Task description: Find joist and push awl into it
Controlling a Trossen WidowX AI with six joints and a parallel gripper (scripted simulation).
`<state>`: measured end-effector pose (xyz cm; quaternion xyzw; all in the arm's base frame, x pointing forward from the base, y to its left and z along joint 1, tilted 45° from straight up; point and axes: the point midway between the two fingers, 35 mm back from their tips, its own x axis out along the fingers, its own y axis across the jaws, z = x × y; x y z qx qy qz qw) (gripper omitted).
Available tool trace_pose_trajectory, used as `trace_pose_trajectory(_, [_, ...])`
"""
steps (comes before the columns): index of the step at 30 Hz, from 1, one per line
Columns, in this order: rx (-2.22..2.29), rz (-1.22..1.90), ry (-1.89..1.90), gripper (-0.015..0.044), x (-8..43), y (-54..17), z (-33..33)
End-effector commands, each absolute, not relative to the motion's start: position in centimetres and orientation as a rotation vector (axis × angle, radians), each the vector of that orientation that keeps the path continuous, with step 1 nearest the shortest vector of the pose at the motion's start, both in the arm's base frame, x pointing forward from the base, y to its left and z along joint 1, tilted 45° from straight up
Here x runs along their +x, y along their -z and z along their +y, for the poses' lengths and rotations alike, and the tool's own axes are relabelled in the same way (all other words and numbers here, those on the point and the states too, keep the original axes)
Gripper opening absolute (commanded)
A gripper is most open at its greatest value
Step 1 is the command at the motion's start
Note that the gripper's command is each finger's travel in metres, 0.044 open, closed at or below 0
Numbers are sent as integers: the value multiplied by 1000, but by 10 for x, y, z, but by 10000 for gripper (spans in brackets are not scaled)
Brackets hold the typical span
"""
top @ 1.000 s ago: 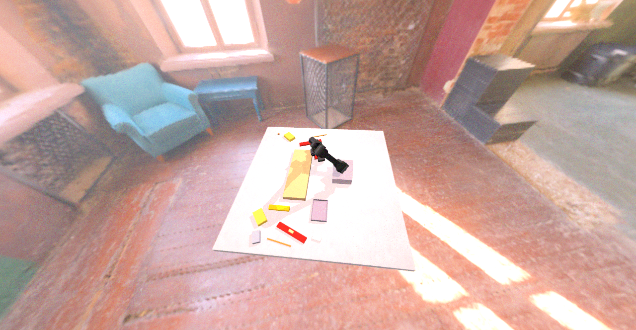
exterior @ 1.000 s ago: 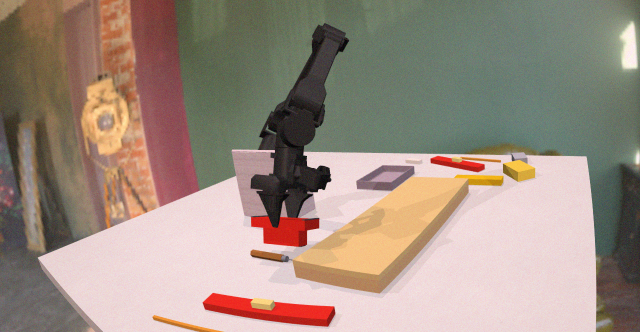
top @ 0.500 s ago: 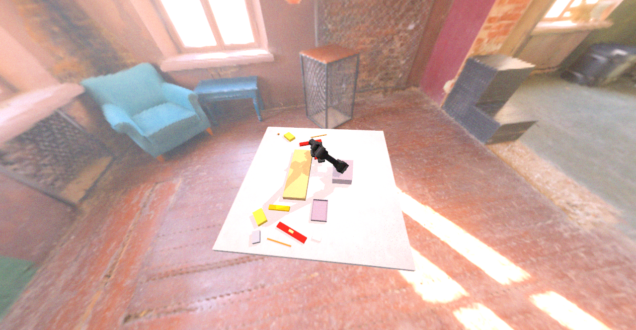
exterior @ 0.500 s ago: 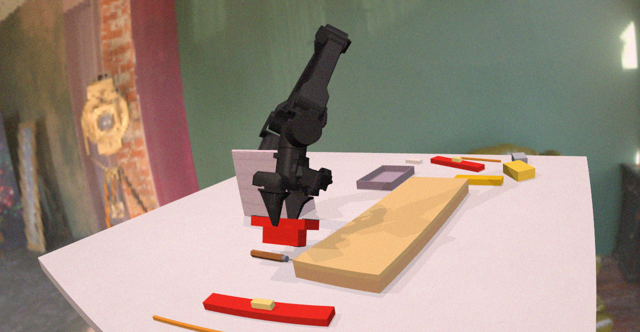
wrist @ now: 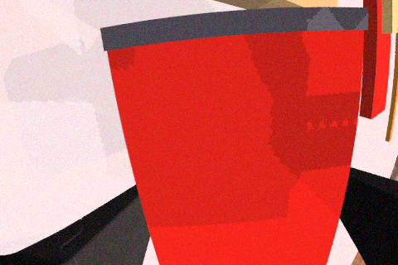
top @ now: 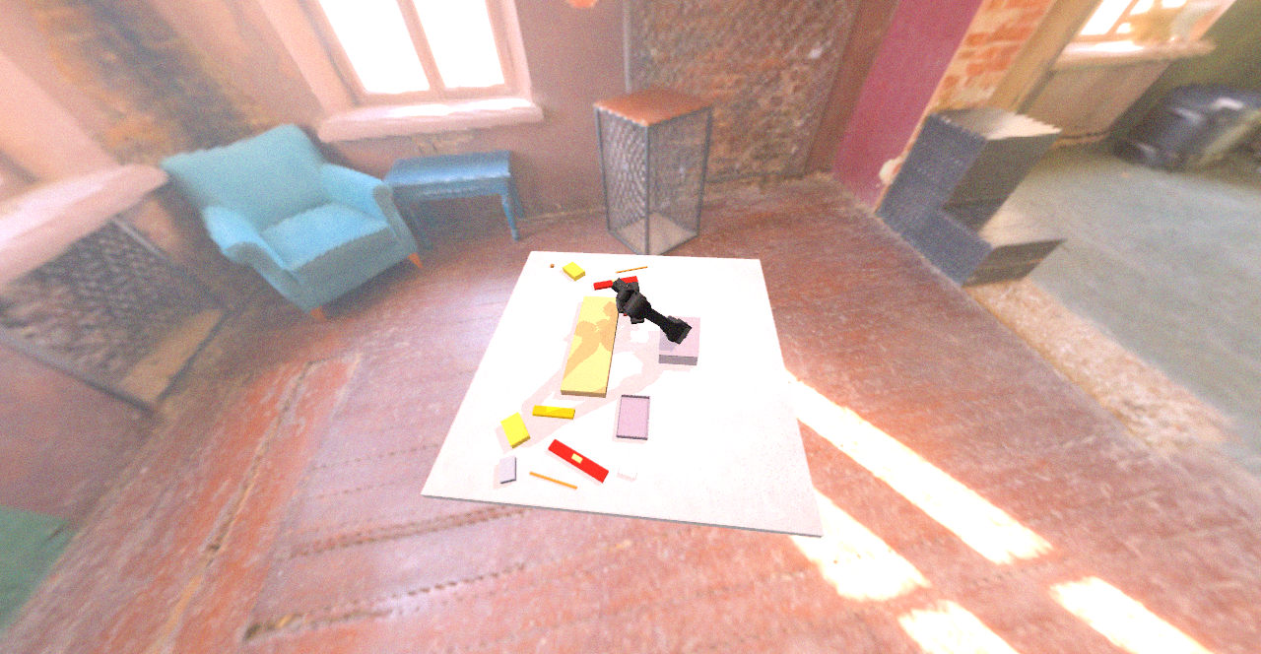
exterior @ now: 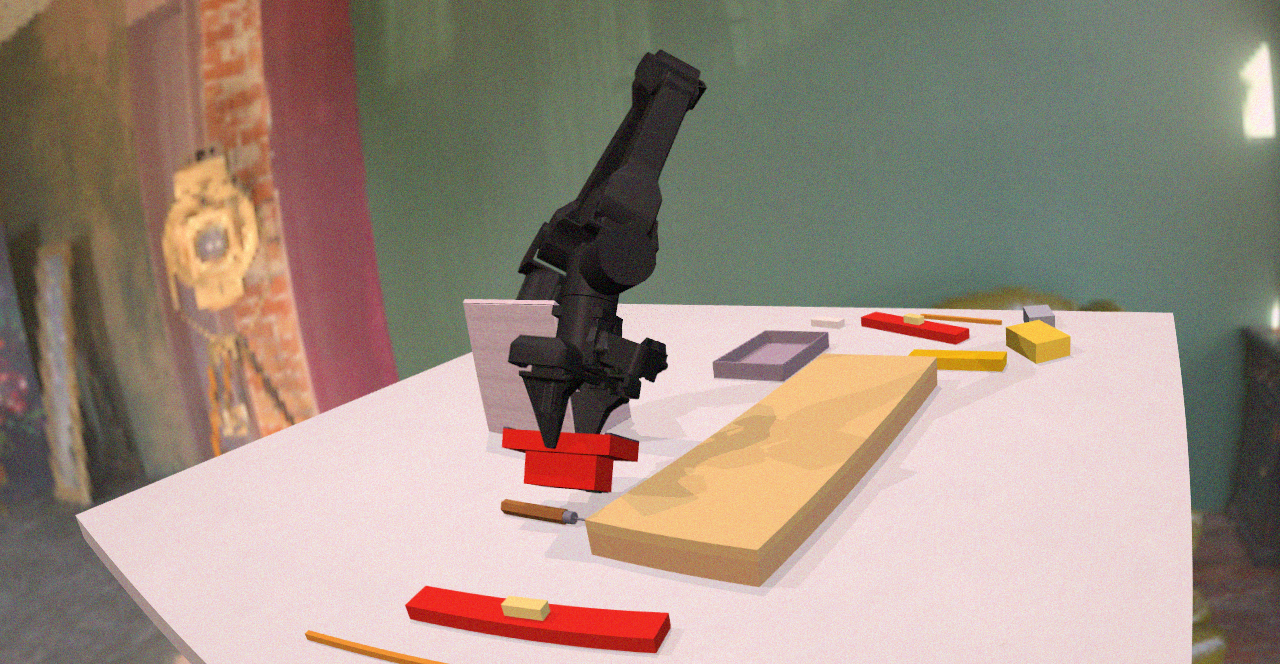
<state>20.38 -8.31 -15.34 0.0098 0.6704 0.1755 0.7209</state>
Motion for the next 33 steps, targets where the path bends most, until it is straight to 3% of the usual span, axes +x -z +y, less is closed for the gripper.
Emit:
trace_pose_trajectory(1, [5,1477,-356,0,205,152,-85])
trace_pose_trajectory(33, [-136,1479,-180,0,203,154,-78])
